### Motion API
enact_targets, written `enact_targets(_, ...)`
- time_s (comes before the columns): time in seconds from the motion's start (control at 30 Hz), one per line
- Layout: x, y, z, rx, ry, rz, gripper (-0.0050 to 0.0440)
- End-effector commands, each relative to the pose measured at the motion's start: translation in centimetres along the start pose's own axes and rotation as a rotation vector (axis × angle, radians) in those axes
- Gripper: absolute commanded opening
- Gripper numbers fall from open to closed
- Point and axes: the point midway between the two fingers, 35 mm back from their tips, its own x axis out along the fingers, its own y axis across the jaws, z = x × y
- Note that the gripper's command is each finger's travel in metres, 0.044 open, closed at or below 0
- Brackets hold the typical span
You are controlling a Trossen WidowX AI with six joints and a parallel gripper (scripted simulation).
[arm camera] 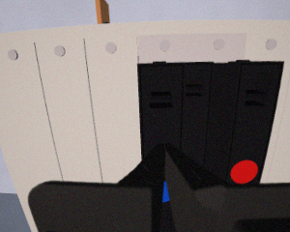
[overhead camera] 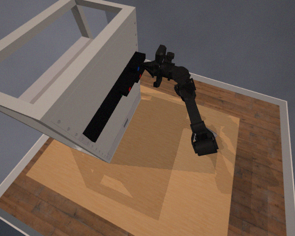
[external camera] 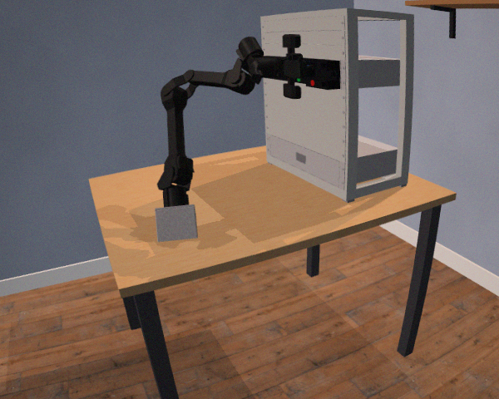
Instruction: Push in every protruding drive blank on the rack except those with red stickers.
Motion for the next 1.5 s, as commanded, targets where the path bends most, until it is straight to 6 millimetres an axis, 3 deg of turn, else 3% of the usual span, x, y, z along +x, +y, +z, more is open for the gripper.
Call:
enact_targets(0.0, 0.27, 0.74, -0.56, -0.023, 0.009, 0.012, 0.0)
enact_targets(0.3, 1.26, 0.86, -0.59, -0.023, 0.009, 0.012, 0.0)
enact_targets(1.47, 1.27, 0.86, -0.59, -0.023, 0.009, 0.012, 0.0)
